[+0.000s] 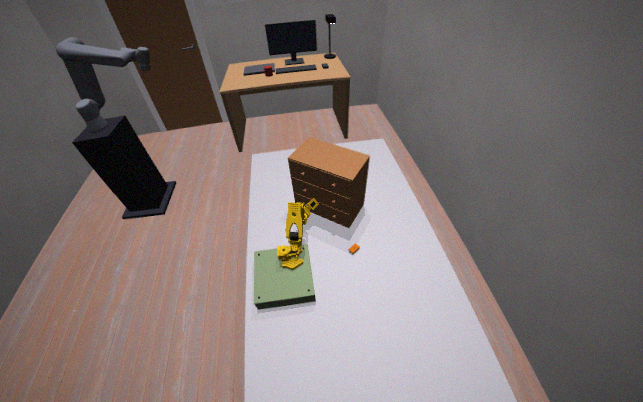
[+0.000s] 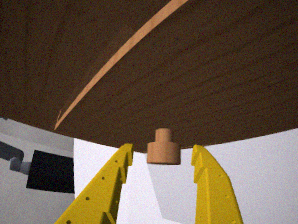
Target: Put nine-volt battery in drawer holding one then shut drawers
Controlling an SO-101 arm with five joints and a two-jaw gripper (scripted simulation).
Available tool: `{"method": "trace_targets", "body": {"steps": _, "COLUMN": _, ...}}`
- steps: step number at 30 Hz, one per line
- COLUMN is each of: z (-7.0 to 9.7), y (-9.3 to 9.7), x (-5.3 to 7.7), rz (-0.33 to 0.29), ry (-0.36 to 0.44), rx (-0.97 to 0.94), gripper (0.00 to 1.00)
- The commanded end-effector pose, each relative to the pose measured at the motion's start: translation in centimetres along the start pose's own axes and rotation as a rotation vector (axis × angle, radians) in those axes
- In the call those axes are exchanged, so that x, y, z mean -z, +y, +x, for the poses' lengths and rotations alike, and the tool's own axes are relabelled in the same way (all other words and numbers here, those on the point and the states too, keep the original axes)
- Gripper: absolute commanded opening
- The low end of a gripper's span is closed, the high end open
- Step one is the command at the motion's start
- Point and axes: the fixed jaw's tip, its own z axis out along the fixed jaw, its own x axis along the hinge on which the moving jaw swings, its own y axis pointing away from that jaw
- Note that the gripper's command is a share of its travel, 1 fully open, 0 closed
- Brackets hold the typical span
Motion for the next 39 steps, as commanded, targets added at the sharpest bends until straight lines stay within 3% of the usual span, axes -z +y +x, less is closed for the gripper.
{"method": "trace_targets", "body": {"steps": 1, "z": -0.23, "y": -0.09, "x": 0.14, "rz": 0.004, "ry": -0.006, "rx": -0.011, "gripper": 0.21}}
{"method": "trace_targets", "body": {"steps": 39, "z": -0.23, "y": -0.09, "x": 0.14, "rz": 0.004, "ry": -0.006, "rx": -0.011, "gripper": 0.0}}
